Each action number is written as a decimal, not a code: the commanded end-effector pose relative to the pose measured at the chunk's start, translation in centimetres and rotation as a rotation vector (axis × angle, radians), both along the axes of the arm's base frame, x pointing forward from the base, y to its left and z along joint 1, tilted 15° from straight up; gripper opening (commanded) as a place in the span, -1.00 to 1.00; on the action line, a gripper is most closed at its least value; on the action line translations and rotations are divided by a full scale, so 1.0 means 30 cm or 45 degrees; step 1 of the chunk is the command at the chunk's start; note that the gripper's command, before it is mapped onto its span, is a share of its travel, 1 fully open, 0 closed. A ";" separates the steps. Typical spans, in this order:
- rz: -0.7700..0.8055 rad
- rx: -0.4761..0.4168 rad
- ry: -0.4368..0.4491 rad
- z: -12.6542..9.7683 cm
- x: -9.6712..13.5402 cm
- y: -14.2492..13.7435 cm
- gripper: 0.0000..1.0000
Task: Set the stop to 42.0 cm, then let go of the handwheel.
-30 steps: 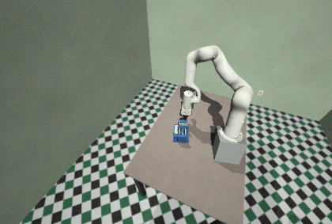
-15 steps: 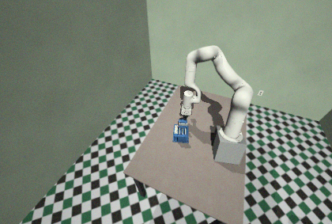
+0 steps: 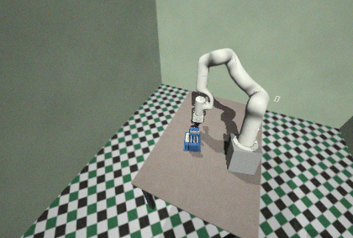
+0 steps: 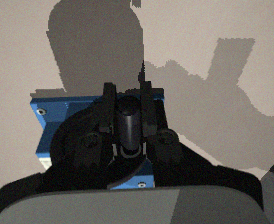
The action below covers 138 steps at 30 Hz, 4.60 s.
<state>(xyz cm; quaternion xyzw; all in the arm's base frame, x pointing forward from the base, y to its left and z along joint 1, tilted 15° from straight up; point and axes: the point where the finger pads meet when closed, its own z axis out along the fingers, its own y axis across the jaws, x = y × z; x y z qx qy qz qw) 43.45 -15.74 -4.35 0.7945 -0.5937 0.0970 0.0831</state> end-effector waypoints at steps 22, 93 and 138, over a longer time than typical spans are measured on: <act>0.000 0.000 -0.001 0.012 0.007 0.004 -0.88; 0.000 0.000 -0.001 0.006 0.154 0.046 -0.88; 0.000 0.000 -0.001 -0.122 0.060 -0.017 -0.88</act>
